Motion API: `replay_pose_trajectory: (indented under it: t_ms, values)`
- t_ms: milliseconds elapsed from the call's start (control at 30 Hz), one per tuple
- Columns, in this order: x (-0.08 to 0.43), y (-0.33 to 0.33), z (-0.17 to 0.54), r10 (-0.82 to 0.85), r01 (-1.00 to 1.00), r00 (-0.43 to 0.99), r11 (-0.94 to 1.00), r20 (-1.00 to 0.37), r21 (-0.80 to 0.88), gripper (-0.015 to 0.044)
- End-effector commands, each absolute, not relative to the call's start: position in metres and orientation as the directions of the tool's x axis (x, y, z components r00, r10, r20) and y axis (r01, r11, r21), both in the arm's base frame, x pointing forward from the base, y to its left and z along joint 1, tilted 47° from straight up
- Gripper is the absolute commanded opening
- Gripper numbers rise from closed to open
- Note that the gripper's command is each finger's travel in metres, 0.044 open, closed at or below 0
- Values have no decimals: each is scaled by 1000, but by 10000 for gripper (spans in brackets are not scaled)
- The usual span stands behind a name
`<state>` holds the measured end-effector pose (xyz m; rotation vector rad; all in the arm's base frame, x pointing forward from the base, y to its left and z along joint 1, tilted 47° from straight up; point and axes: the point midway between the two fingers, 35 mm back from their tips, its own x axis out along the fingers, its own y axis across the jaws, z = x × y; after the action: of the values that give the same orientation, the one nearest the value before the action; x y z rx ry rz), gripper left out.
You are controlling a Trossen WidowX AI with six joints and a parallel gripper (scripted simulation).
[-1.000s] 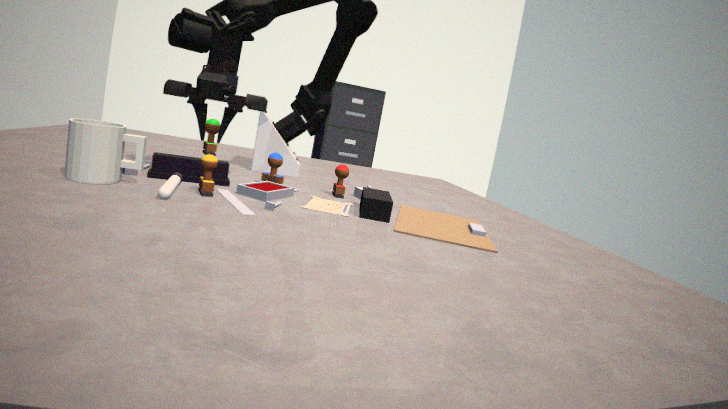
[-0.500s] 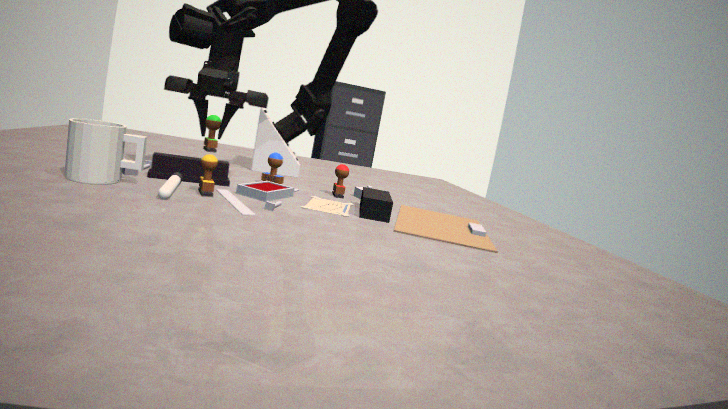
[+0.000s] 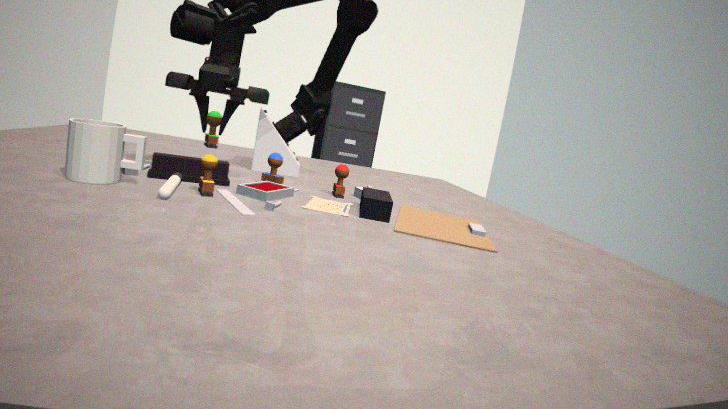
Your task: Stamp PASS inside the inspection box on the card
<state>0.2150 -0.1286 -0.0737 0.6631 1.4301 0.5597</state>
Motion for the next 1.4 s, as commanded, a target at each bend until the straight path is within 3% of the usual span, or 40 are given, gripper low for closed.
replay_pose_trajectory:
  t_ms: [0, 467, 1133, 1367]
  values:
    - [214, -131, -72, 703, 35, 68, 707, -708, 706, 0]
    - [214, -135, -66, 703, 35, 68, 708, -708, 705, 0]
    - [302, -68, 14, 706, 34, 71, 705, -705, 709, 0]
    - [307, -61, 21, 709, 32, 71, 702, -702, 712, 0]
